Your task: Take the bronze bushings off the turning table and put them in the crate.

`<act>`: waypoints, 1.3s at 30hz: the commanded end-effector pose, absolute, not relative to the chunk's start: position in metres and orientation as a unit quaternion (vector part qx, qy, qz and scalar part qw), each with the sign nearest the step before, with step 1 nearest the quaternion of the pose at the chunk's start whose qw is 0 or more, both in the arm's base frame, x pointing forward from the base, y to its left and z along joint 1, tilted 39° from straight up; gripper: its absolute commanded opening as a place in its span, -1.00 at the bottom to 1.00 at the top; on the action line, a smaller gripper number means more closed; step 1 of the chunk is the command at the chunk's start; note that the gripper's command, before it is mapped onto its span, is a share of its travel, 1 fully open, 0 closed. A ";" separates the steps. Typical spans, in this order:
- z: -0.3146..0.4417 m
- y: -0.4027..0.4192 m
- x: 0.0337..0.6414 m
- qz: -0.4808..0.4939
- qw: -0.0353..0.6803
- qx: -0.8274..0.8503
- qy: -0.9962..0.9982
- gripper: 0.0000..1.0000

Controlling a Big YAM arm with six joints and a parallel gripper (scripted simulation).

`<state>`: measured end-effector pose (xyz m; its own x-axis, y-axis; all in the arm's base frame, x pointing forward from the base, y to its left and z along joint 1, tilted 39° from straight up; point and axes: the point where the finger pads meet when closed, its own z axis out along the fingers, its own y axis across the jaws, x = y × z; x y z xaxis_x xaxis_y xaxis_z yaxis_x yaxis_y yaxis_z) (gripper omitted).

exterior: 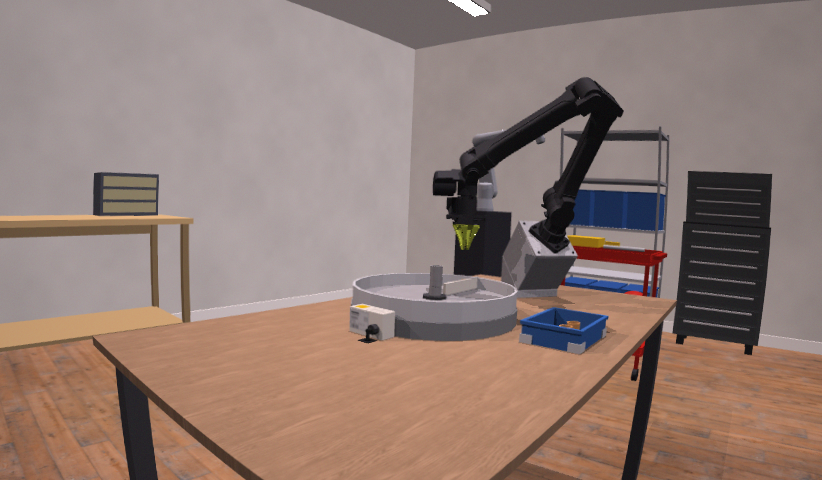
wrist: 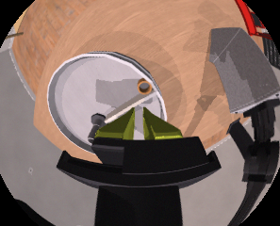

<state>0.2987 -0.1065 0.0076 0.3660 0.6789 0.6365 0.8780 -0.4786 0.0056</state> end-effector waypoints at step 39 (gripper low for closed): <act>0.015 -0.112 0.304 -0.298 0.152 -0.805 -0.490 -0.75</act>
<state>0.2984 -0.1062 0.0074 0.3665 0.6785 0.6367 0.8780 -0.4786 0.0047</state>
